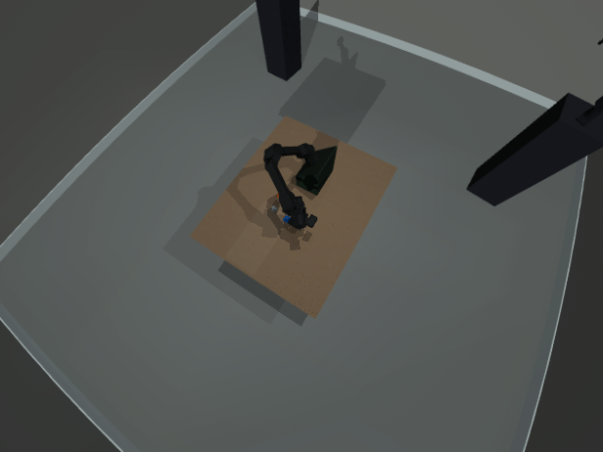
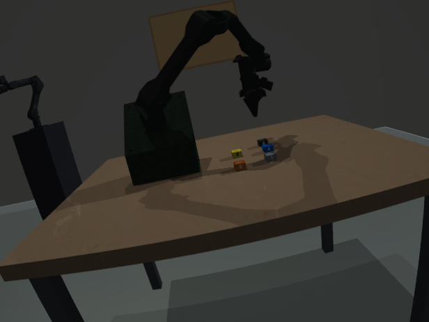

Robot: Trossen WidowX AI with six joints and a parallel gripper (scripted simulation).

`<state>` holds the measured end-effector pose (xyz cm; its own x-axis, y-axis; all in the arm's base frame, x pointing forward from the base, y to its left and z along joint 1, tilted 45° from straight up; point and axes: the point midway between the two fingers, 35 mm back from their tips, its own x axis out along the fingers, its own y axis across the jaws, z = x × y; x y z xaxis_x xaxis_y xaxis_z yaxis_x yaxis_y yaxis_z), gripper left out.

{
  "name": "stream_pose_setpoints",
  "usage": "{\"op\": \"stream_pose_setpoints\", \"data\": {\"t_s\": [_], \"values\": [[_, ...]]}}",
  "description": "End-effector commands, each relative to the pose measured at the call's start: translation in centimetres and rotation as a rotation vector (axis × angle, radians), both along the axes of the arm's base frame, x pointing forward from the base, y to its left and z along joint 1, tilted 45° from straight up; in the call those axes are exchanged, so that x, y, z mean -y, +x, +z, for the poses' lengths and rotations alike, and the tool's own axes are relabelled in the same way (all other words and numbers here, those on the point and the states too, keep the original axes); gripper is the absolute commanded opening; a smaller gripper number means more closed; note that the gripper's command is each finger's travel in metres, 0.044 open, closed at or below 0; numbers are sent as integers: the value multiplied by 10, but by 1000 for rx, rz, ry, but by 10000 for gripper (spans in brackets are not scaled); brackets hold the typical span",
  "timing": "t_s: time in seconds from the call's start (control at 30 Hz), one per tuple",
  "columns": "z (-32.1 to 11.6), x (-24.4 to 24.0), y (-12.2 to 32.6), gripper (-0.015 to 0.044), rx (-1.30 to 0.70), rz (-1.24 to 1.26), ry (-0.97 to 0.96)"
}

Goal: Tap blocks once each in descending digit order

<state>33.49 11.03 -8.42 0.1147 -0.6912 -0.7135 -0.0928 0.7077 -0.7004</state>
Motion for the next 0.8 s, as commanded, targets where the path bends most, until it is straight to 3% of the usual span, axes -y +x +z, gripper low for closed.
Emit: {"op": "stream_pose_setpoints", "data": {"t_s": [0.0, 0.13, 0.4, 0.67, 0.77], "values": [[14, -12, 0, 20, 14, -3, 11], [16, -10, 1, 20, 14, -3, 12], [85, 62, 7, 20, 13, -3, 5], [82, 64, 8, 20, 13, -3, 6], [47, 97, 15, 20, 14, -3, 6]]}}
